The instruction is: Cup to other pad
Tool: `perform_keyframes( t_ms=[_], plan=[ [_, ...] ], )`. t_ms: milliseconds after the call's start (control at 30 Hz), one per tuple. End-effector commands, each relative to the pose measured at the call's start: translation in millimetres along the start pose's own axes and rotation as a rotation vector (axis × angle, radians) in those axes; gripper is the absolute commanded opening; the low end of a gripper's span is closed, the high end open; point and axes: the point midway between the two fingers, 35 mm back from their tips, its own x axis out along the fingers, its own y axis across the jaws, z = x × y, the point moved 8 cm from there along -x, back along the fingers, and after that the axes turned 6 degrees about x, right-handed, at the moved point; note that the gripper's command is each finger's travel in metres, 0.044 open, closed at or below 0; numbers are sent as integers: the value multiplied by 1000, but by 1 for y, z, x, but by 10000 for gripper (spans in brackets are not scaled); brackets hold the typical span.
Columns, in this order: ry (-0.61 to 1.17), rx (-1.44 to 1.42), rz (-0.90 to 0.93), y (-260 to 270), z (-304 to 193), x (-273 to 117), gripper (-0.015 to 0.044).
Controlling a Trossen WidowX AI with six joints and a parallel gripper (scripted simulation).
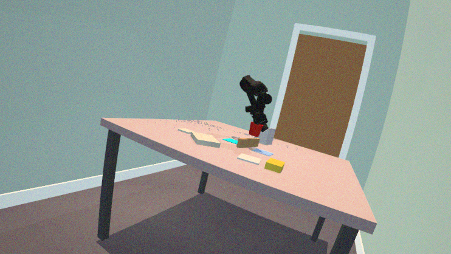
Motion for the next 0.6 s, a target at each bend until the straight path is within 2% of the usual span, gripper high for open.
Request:
perform_keyframes(
  t_ms=[0,567],
  plan=[
    [-2,1,2,-6,9,-1,0],
    [-3,1,1,-28,42,-2,0]
  ],
)
